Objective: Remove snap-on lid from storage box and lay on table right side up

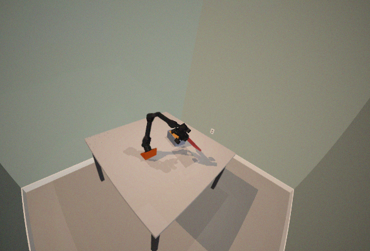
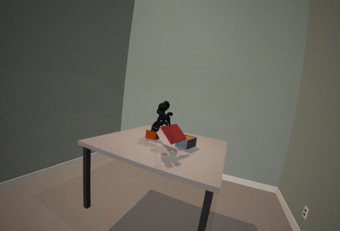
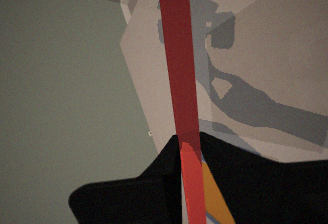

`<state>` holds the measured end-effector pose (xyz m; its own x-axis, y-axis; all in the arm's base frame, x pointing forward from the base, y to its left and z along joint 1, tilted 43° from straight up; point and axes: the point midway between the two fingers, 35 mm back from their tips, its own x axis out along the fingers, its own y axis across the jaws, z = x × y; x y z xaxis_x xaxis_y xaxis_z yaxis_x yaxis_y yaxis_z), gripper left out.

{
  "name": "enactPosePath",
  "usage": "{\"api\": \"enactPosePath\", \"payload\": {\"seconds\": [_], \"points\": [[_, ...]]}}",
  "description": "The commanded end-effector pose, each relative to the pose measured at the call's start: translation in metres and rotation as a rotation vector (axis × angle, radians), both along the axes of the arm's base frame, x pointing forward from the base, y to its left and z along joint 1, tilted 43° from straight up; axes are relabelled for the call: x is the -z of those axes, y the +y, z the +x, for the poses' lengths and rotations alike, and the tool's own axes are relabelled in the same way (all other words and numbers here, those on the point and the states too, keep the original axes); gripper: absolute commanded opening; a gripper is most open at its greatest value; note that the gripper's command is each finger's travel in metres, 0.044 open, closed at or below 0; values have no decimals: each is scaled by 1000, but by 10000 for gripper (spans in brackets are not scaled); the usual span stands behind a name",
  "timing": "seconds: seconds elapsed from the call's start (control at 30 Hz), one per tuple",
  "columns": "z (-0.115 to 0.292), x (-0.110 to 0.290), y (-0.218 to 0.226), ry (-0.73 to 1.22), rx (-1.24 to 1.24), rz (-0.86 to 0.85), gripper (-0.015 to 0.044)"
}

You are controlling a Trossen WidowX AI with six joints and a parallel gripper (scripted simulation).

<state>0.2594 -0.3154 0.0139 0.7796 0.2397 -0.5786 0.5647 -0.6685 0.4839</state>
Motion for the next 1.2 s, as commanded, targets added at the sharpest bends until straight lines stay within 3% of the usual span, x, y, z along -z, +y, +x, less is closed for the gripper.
{"api": "enactPosePath", "payload": {"seconds": [0.0,1.17], "points": [[-3,1,-9,-15,3,-11,0],[-23,38,-40,-14,3,-14,0]]}}
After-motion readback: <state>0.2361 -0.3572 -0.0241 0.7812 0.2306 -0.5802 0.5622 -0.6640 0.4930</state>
